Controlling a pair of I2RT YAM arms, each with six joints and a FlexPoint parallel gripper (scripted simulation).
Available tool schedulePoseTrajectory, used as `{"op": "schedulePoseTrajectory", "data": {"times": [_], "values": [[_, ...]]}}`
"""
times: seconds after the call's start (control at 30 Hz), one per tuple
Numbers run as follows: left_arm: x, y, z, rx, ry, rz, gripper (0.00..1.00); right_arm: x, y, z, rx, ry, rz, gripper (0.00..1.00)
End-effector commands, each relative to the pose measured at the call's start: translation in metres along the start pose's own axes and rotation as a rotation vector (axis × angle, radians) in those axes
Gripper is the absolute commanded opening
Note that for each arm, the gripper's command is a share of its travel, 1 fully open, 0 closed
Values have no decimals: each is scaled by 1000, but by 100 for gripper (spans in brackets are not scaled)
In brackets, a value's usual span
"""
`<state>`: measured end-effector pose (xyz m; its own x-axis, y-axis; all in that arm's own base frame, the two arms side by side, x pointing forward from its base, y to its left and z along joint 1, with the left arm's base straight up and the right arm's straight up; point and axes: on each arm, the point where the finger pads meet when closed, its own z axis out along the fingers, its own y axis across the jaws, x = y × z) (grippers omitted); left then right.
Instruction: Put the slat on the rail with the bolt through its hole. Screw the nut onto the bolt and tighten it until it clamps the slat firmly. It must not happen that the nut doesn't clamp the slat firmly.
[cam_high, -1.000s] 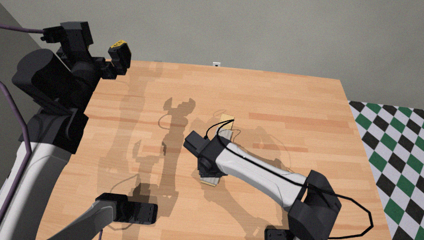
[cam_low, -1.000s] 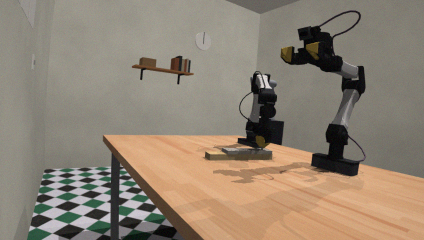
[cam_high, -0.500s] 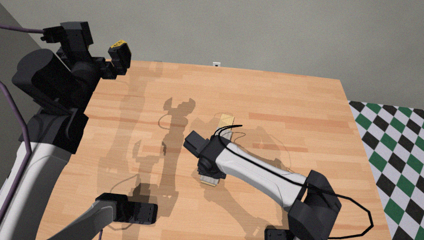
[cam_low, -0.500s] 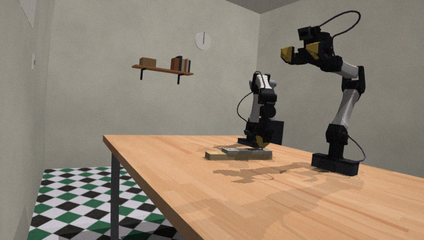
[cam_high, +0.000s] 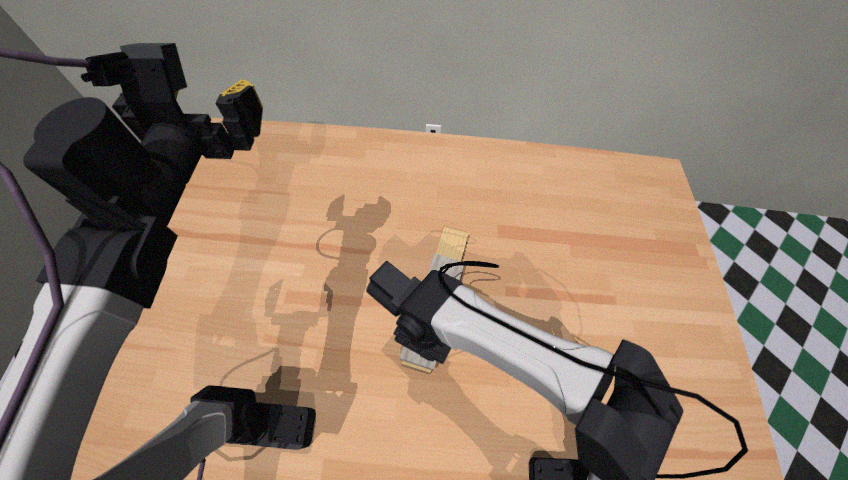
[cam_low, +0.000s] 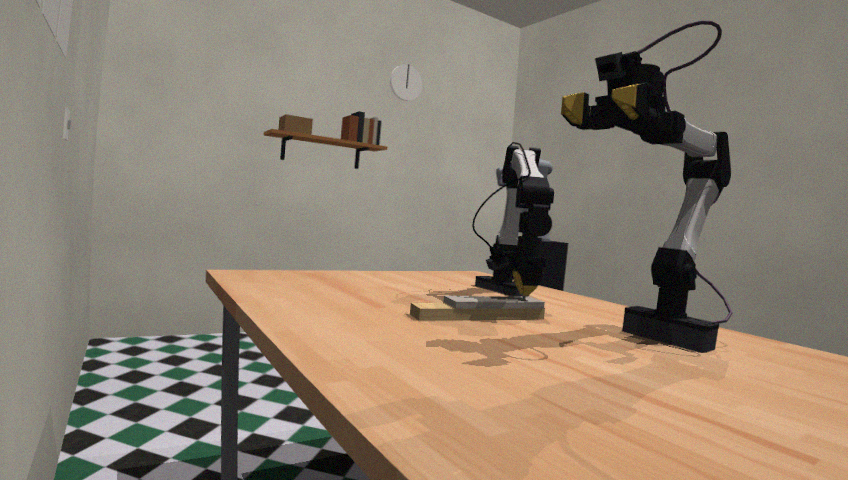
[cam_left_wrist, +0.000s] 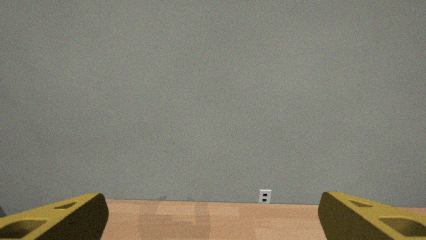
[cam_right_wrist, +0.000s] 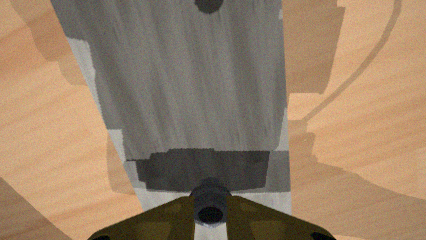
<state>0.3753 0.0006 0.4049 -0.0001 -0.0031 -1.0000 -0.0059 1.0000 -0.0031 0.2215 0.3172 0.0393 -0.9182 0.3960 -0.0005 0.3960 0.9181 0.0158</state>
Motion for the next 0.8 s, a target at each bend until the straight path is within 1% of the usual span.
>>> {"op": "schedulePoseTrajectory", "data": {"times": [0.0,0.13,0.2,0.7,0.77], "values": [[-1,-1,-1,6,-9,3,100,1,2,12,5,-3,108,14],[-1,-1,-1,6,-9,3,100,1,2,12,5,-3,188,14],[-1,-1,-1,6,-9,3,100,1,2,12,5,-3,188,14],[-1,-1,-1,6,-9,3,100,1,2,12,5,-4,487,14],[-1,-1,-1,6,-9,3,100,1,2,12,5,-4,487,14]]}}
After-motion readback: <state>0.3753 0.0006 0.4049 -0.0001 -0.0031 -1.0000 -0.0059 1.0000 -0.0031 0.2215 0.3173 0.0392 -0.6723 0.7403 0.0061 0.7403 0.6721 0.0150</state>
